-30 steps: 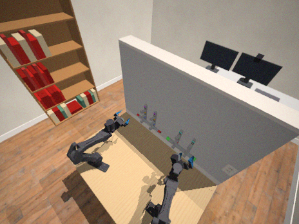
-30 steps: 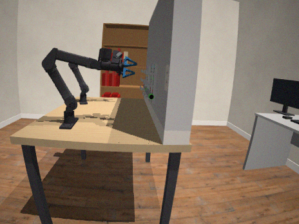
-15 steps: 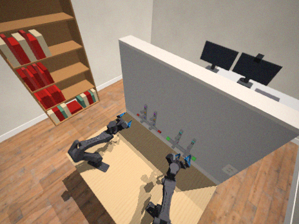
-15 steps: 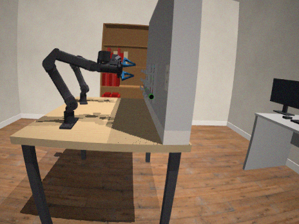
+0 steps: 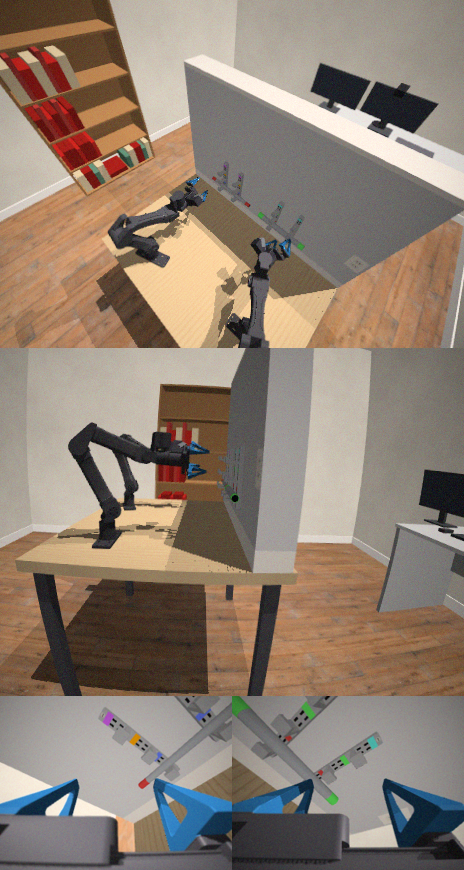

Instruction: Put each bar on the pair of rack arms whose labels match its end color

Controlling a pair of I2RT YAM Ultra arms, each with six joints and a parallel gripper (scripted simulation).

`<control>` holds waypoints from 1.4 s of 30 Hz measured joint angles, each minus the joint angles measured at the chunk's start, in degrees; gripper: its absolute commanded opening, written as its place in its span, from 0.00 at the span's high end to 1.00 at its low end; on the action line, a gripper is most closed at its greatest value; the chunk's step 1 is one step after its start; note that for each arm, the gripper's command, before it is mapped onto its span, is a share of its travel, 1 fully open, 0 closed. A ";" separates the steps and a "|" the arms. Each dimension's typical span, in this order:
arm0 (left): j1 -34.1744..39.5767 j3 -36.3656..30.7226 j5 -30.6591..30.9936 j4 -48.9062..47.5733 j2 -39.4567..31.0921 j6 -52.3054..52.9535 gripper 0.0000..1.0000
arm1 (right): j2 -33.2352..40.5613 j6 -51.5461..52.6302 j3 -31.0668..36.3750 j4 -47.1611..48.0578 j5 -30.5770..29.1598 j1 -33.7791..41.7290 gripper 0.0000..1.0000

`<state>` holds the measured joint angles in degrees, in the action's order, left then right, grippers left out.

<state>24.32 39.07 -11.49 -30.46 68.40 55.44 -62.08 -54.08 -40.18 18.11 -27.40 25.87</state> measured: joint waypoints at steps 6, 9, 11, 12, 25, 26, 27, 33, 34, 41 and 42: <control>1.16 -0.31 -0.44 -1.86 1.18 3.85 0.00 | -0.68 -3.85 0.85 2.14 -1.84 1.46 0.00; 1.92 -0.50 -0.61 -2.75 2.03 6.03 0.00 | -1.29 -6.01 1.40 3.28 -2.78 2.40 0.00; 2.43 -0.66 -0.74 -3.32 2.64 7.54 0.00 | -1.75 -7.52 1.81 4.02 -3.43 3.02 0.00; 2.69 -0.72 -0.81 -3.58 2.97 8.28 0.00 | -1.99 -8.26 2.01 4.39 -3.76 3.32 0.00; 5.35 -0.98 -1.66 -6.67 6.29 16.72 0.00 | -4.63 -16.83 3.85 9.22 -7.43 6.58 0.00; 5.60 -0.98 -1.73 -6.88 6.64 17.40 0.00 | -4.92 -17.55 4.02 9.64 -7.74 6.86 0.00; 5.86 -0.98 -1.79 -7.10 6.97 18.12 0.00 | -5.20 -18.27 4.17 10.03 -8.02 7.15 0.00; 7.23 -0.98 -2.23 -8.26 8.92 22.23 0.00 | -6.97 -22.51 5.07 12.44 -9.73 8.76 0.00; 7.39 -0.98 -2.25 -8.33 9.14 22.69 0.00 | -7.17 -23.02 5.18 12.68 -9.90 8.92 0.00; 8.66 -0.98 -2.86 -9.73 10.88 26.73 0.00 | -8.85 -27.30 5.81 15.67 -11.69 10.40 0.00; 8.90 -0.98 -2.95 -9.88 11.23 27.36 0.00 | -9.18 -27.98 5.92 16.11 -11.96 10.67 0.00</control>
<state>33.21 38.09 -14.44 -40.34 79.64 82.81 -71.26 -82.06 -34.26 34.22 -39.35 36.53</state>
